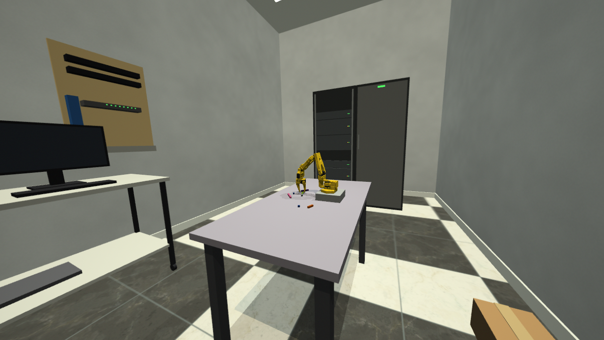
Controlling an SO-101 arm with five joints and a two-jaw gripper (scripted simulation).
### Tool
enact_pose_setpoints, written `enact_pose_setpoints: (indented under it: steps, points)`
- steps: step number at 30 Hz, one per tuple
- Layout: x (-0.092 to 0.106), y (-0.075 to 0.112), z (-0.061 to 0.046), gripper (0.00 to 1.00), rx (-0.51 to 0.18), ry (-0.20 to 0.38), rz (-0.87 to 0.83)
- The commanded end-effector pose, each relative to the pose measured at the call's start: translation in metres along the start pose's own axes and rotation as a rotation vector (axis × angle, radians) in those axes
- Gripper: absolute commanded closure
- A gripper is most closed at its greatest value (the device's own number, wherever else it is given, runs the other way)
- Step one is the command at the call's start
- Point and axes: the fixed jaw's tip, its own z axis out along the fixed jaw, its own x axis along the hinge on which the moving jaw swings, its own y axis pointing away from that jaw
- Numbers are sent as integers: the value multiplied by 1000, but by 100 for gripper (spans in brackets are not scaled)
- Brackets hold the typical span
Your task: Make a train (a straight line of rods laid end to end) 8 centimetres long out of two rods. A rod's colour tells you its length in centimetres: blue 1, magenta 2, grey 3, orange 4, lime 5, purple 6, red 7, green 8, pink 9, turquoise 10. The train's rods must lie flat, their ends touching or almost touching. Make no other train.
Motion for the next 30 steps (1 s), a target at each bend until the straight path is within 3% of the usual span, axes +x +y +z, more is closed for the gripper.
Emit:
enact_pose_setpoints:
  steps: [1, 13, 30]
  points:
    - [2, 1, 1, 83, 9, 5, -3]
    - [2, 1, -1, 83, 9, 5, -3]
    - [2, 1, -17, 83, 9, 5, -3]
